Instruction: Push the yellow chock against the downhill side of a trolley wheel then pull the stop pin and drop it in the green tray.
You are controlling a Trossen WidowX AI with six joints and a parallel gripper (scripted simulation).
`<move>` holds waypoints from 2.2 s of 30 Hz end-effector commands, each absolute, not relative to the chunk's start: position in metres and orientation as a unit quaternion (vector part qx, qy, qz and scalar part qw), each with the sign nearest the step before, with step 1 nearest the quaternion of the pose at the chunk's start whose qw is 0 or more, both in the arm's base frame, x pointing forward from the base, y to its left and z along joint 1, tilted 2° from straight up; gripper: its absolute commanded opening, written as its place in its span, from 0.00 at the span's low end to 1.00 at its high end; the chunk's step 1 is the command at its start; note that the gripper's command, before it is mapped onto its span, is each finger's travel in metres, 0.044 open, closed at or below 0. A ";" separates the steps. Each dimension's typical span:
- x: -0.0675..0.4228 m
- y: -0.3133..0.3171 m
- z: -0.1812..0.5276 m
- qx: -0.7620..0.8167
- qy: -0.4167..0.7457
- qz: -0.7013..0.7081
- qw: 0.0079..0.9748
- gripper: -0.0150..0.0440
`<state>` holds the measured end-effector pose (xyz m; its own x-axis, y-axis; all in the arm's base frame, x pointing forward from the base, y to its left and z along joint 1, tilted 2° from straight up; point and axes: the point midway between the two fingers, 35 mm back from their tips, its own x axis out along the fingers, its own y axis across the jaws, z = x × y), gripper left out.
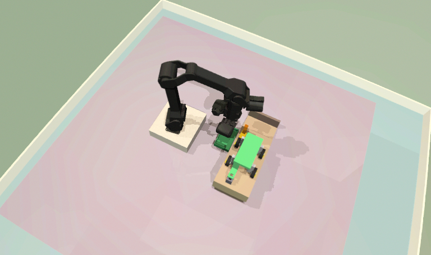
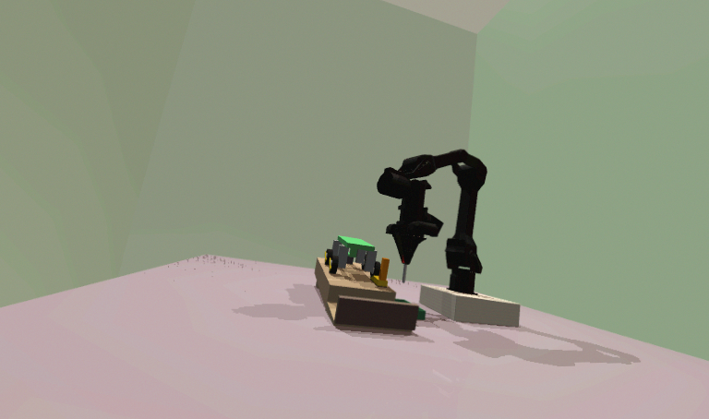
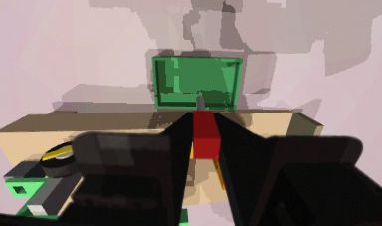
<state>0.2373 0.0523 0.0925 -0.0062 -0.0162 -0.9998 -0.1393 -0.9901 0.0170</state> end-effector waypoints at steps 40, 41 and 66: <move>0.239 0.068 0.026 -0.706 -0.005 0.701 0.101 0.58; 0.239 0.067 0.026 -0.706 -0.005 0.701 0.101 0.58; 0.238 0.052 0.019 -0.706 -0.004 0.701 0.101 0.58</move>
<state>0.2385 0.0535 0.0208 0.0182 0.1441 -0.9894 -0.1379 -0.9797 -0.1452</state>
